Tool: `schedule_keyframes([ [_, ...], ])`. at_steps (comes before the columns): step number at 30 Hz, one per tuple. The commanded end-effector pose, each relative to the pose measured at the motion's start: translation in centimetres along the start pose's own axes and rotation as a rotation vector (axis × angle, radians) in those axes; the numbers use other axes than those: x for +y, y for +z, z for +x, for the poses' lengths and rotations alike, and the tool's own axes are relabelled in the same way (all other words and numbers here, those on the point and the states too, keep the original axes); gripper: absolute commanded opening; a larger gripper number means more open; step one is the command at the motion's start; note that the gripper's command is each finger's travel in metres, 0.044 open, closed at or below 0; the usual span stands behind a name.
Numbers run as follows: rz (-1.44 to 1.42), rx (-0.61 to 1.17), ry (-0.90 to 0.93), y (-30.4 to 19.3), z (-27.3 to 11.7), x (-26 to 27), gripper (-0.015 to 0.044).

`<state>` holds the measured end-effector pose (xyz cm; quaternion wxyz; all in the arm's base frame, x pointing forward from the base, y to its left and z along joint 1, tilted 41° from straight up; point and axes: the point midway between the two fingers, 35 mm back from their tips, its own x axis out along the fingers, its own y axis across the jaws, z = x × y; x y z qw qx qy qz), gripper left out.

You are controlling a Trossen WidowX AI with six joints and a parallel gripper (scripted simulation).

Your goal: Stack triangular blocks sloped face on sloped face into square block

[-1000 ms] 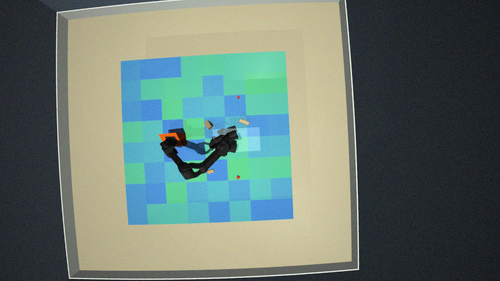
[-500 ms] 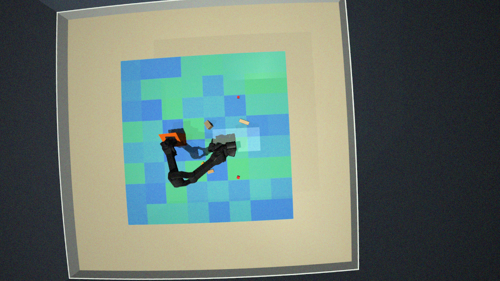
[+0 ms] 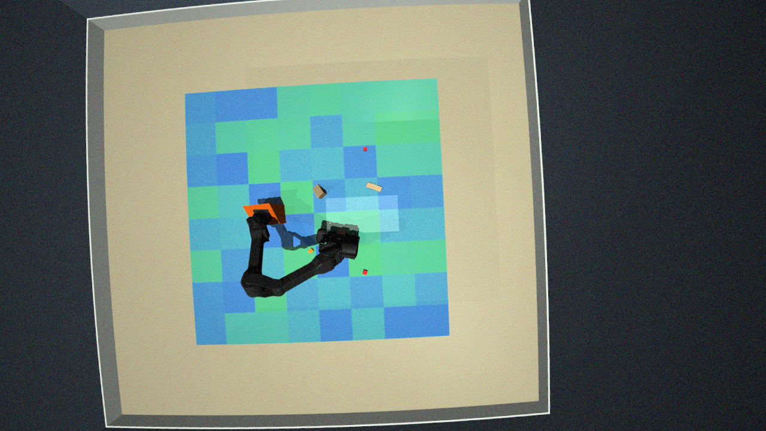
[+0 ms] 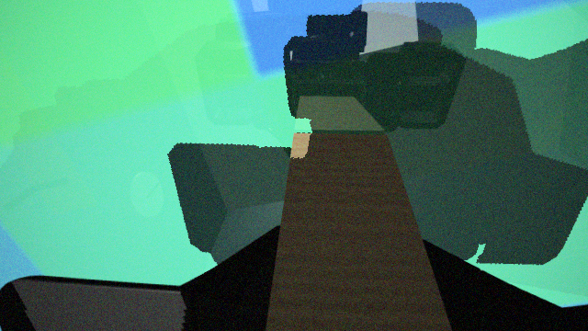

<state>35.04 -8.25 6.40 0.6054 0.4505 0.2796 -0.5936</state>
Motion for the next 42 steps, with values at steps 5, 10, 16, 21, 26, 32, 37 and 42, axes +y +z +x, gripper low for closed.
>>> schedule_keyframes([
  [5, -0.006, 0.202, 0.002, 1.3, -0.6, -0.1, 0.0000],
  [10, -0.007, 0.331, 0.002, 2.2, -0.9, -0.1, 0.0000],
  [16, -0.007, 0.486, 0.002, 3.3, -1.0, -0.1, 0.0000],
  [21, -0.008, 0.614, 0.001, 4.3, -1.0, -0.1, 0.0000],
  [26, -0.006, 0.593, -0.010, 4.1, -0.8, -0.3, 0.0079],
  [32, -0.006, 0.593, -0.010, 4.1, -0.8, -0.3, 0.0236],
  [37, -0.006, 0.593, -0.010, 4.1, -0.8, -0.3, 0.0368],
  [42, -0.006, 0.593, -0.010, 4.1, -0.8, -0.3, 0.0440],
])
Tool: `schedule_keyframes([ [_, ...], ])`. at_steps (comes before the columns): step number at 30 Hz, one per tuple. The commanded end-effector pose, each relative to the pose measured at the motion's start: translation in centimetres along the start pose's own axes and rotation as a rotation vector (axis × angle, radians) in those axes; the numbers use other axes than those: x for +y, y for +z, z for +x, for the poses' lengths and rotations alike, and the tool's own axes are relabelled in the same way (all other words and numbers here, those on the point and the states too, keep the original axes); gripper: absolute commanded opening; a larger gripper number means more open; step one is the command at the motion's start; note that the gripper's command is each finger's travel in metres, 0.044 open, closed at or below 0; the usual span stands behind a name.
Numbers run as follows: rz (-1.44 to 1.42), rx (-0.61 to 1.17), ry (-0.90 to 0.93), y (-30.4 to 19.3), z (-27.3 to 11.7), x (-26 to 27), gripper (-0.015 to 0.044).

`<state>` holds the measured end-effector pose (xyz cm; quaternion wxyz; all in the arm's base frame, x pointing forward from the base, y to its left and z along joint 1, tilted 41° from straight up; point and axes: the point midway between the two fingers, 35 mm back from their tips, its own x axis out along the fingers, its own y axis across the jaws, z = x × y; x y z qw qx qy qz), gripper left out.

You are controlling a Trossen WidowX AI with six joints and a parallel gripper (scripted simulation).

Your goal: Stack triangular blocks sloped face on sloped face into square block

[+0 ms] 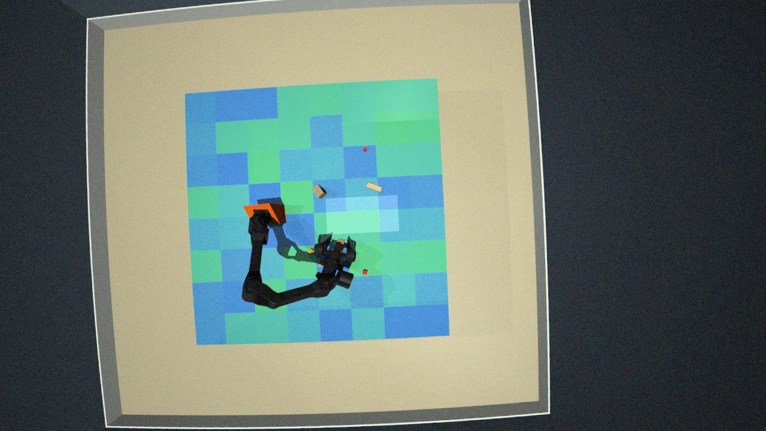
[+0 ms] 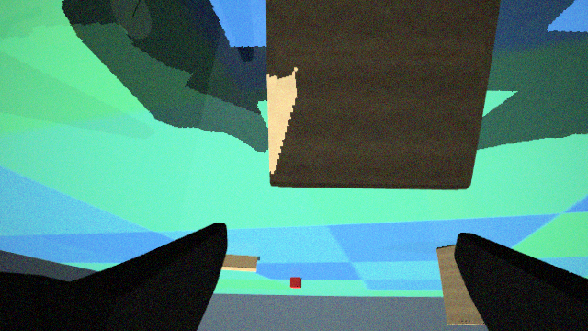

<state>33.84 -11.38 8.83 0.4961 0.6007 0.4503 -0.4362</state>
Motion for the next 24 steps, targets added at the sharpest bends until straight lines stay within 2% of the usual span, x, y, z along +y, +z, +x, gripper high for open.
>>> schedule_keyframes([
  [1, 0.004, -0.003, 0.000, 0.0, 0.0, 0.0, 0.0440],
  [6, 0.004, -0.003, 0.000, -0.2, -0.2, 0.0, 0.0440],
  [12, 0.001, 0.003, 0.000, -6.5, -6.0, 0.1, 0.0440],
  [16, 0.001, 0.005, 0.000, -7.3, -6.8, -0.1, 0.0440],
  [19, -0.017, 0.000, 0.021, -6.2, -6.9, 0.4, 0.0440],
  [24, -0.012, -0.045, 0.030, 1.1, -10.0, 0.8, 0.0440],
])
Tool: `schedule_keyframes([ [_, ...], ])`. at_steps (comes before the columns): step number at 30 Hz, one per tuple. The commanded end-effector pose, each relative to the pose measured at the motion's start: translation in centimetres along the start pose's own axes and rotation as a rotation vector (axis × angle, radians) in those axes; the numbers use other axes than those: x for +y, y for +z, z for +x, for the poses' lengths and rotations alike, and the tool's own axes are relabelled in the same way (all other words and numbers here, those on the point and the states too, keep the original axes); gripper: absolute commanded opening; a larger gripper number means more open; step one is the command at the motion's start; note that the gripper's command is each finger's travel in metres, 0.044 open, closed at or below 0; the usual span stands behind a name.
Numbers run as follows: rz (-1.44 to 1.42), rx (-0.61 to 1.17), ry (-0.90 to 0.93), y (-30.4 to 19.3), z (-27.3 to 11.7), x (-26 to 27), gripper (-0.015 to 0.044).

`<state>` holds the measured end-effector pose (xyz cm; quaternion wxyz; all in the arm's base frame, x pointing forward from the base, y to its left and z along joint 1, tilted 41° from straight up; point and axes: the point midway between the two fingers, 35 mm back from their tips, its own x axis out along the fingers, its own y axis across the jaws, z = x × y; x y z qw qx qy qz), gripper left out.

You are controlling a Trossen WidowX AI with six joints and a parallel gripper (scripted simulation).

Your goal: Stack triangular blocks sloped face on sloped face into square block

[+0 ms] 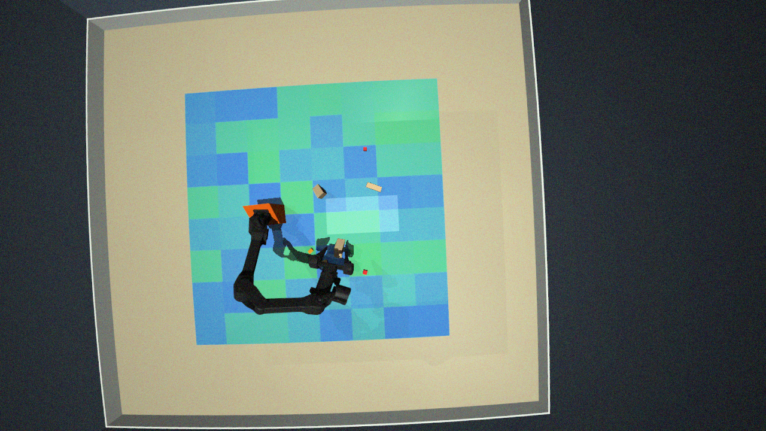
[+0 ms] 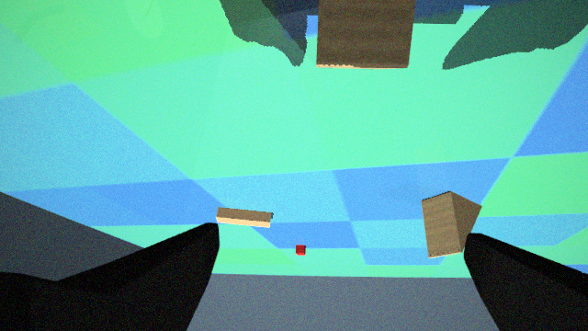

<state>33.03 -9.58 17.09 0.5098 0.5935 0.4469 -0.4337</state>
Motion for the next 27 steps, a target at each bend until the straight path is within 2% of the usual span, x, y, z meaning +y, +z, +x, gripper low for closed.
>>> schedule_keyframes([
  [1, 0.010, -0.028, 0.012, 5.2, -2.5, -0.2, 0.0440],
  [4, 0.008, -0.026, -0.002, 7.9, -3.6, -0.8, 0.0440],
  [8, 0.008, -0.026, -0.003, 8.1, -3.6, -0.9, 0.0440],
  [21, 0.009, -0.023, -0.005, 8.4, 5.9, -0.9, 0.0440],
  [27, 0.009, -0.023, -0.005, 8.4, 6.4, -1.0, 0.0440],
])
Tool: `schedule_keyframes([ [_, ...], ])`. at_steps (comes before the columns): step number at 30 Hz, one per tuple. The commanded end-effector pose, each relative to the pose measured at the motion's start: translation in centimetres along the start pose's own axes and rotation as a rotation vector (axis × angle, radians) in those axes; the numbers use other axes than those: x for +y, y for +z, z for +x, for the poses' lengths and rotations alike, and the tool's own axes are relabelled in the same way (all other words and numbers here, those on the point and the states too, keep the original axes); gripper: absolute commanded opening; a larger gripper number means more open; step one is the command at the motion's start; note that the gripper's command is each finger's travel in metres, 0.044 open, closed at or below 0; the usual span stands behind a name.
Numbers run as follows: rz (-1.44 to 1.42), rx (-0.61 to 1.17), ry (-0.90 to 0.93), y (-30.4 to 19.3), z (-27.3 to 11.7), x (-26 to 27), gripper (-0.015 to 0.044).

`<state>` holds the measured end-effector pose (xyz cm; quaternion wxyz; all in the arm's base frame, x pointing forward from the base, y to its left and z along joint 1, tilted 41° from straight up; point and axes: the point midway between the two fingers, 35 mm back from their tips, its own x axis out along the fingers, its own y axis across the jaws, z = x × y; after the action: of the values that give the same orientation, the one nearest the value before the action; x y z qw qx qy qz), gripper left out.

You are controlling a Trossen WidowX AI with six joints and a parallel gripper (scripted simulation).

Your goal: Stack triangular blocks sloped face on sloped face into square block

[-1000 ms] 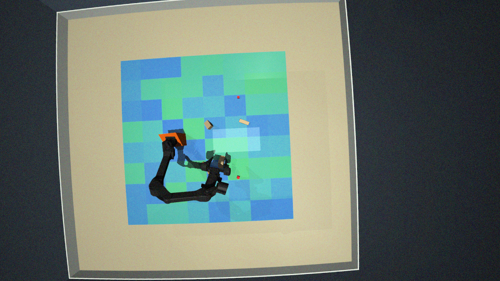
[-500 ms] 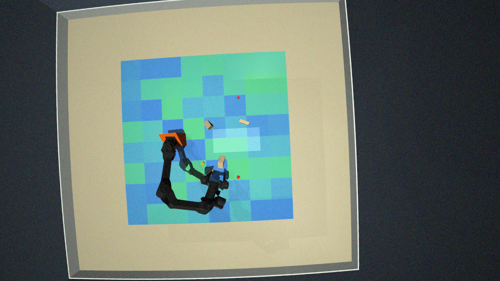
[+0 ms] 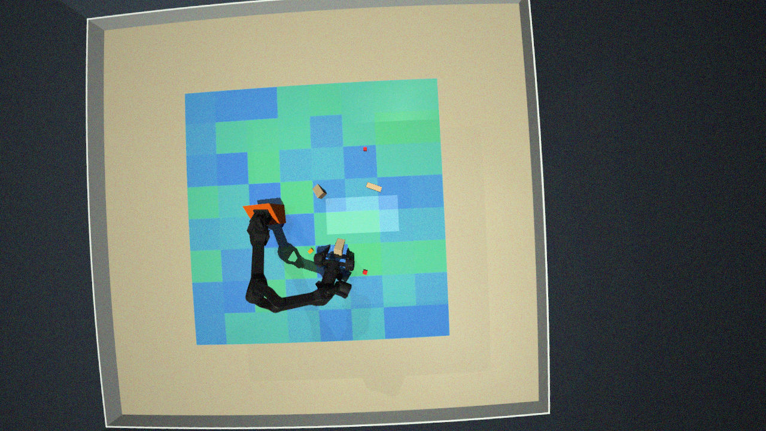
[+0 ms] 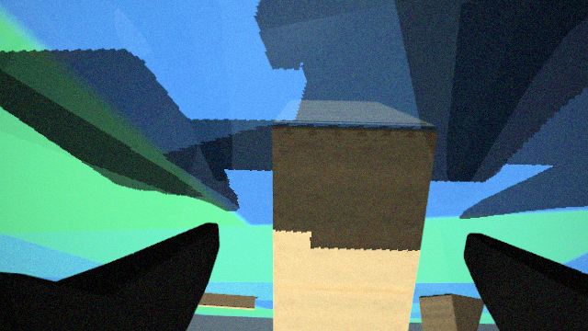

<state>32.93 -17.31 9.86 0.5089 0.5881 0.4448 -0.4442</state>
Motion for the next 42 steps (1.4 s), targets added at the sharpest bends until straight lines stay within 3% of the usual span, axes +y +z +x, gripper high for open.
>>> schedule_keyframes([
  [1, 0.002, -0.005, 0.009, -0.1, 0.1, 0.1, 0.0440],
  [11, -0.001, -0.001, 0.003, 0.0, 0.0, 0.0, 0.0177],
  [19, -0.001, -0.001, 0.003, 0.0, 0.0, 0.0, 0.0124],
  [24, -0.001, -0.001, 0.003, -0.2, -0.2, 0.1, 0.0000],
  [42, 0.000, 0.003, 0.004, -6.3, -6.2, 0.2, 0.0000],
])
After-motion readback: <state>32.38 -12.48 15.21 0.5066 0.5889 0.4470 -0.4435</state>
